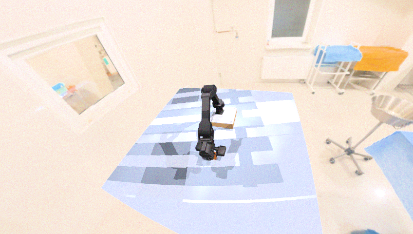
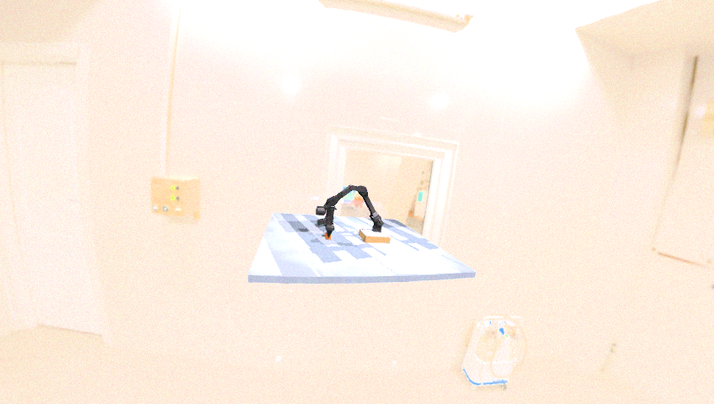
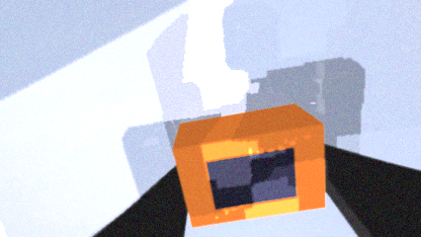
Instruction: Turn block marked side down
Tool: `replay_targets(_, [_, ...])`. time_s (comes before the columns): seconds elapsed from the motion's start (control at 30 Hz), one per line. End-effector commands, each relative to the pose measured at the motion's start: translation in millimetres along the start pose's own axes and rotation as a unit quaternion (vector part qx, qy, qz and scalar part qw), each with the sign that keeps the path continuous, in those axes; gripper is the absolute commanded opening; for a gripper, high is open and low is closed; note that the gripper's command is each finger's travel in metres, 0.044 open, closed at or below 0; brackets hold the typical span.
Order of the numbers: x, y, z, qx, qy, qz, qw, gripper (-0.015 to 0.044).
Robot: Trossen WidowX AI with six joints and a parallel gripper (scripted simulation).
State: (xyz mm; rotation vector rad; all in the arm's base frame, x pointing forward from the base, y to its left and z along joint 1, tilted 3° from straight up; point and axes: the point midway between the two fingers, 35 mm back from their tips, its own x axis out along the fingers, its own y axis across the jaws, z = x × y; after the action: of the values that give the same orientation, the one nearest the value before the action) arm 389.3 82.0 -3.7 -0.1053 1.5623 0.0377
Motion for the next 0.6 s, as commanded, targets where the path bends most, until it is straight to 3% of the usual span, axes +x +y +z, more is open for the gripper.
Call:
replay_targets(0.0, [-4.7, 0.4, 0.3, -0.002, 0.0, 0.001, 1.0, 0.011])
replay_targets(0.13, [-28.6, 0.3, 0.2, -0.002, 0.0, 0.001, 1.0, 0.0005])
replay_targets(0.57, [-24.3, 1.1, 3.1, -0.004, -0.055, 0.001, 0.998, 0.0])
